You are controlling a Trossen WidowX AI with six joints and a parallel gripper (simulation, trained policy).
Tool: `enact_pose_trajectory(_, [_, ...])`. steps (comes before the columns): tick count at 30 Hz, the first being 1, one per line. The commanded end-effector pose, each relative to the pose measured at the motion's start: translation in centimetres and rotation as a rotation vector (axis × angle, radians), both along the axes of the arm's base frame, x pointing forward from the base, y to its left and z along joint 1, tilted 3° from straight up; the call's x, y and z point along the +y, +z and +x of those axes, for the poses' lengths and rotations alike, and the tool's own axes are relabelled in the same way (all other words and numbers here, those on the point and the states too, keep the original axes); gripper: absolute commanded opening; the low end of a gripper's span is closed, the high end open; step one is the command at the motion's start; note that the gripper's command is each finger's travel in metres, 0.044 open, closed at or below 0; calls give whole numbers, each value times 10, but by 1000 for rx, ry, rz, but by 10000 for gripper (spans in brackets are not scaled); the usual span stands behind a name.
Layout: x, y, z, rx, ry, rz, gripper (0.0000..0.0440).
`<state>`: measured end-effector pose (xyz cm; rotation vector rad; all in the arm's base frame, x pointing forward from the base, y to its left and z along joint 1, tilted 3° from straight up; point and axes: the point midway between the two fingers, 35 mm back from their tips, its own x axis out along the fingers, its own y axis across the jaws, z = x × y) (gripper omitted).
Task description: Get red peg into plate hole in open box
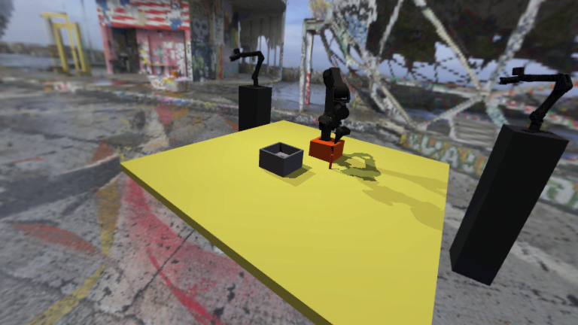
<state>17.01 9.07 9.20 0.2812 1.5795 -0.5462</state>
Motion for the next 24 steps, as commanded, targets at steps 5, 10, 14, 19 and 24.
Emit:
enact_pose_trajectory(5, [-3, -28, 2, 6, -135, -72, 377])
enact_pose_trajectory(10, [-3, -49, 4, -10, -206, -97, 372])
enact_pose_trajectory(14, [-2, -66, 5, -33, -247, -102, 369])
enact_pose_trajectory(19, [1, -86, 7, -72, -284, -93, 366])
enact_pose_trajectory(24, [4, -104, 8, -109, -310, -76, 364])
